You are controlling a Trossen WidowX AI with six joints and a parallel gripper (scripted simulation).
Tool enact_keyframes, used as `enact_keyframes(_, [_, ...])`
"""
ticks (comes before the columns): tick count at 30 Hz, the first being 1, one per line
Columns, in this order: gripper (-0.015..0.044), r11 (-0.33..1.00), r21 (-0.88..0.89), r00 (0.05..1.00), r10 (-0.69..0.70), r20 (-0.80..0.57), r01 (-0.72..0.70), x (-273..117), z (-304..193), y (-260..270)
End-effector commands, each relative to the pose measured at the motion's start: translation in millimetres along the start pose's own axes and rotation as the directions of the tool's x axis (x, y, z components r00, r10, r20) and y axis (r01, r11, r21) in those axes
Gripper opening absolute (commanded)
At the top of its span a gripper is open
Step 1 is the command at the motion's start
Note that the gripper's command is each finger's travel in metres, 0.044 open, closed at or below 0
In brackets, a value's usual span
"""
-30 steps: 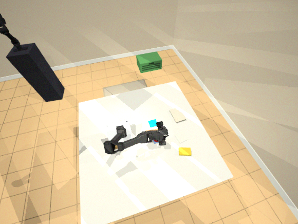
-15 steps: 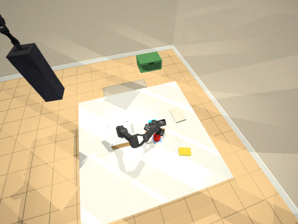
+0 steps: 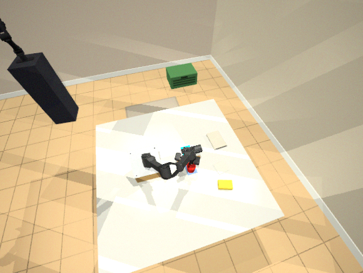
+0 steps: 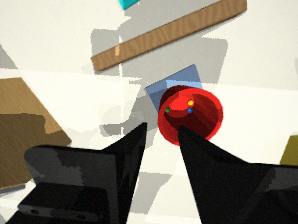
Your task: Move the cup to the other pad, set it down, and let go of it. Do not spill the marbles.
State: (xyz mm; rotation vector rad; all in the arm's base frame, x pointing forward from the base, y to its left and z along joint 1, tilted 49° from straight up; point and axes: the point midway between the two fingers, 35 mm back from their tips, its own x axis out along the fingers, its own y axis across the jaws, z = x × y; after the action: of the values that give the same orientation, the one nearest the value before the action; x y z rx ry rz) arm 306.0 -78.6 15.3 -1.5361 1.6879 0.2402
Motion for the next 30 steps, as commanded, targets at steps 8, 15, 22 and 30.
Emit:
enact_keyframes(8, [0.0148, 1.0, -0.007, 1.0, -0.002, -0.004, 0.002, 16.7, 1.0, -1.4])
enact_keyframes(15, [0.0148, 1.0, -0.007, 1.0, -0.001, -0.003, 0.001, 28.2, 1.1, -1.7])
enact_keyframes(22, [0.0148, 1.0, -0.007, 1.0, -0.002, -0.004, 0.002, 39.6, 0.7, -1.7])
enact_keyframes(30, [0.0148, 1.0, -0.007, 1.0, -0.003, -0.006, 0.003, 52.5, -0.3, -1.3])
